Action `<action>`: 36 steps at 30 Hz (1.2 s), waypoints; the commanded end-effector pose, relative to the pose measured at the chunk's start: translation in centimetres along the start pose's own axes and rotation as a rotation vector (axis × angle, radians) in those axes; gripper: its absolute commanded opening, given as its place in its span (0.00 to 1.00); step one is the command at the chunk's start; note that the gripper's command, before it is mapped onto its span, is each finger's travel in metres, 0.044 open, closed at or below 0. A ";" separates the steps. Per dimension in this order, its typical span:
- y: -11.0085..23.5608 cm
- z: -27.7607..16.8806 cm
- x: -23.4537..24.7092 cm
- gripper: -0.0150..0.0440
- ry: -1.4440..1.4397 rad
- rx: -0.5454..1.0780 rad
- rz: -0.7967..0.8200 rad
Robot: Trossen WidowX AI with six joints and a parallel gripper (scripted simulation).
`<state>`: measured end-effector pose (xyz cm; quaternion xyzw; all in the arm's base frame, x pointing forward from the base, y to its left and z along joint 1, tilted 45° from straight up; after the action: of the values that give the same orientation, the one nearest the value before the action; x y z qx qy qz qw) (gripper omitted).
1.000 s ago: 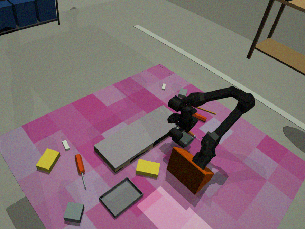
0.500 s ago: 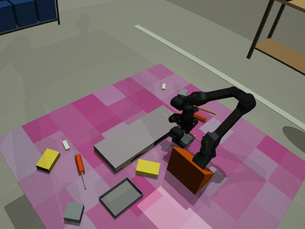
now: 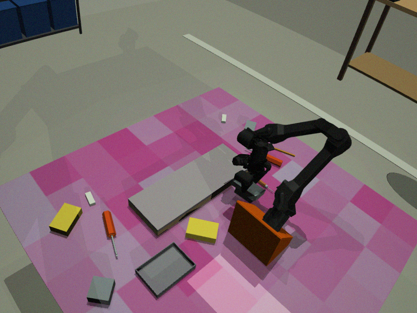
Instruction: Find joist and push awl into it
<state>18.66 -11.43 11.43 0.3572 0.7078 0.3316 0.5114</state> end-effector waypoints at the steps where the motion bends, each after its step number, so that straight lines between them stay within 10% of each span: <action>1: 0.2 0.1 -0.3 0.25 0.003 -0.016 0.022; 36: -0.1 -0.4 -2.4 0.25 0.027 -0.071 0.253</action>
<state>18.61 -13.43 12.40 0.4185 0.6573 0.4134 0.4711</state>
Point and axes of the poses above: the point midway between the two fingers, 35 mm back from their tips, its own y axis back along the fingers, its own x axis across the jaws, z = x × y, the point moved 6 cm from there along y, back along the fingers, and after that the axes turned 15 degrees about y, right-handed, at the moved point
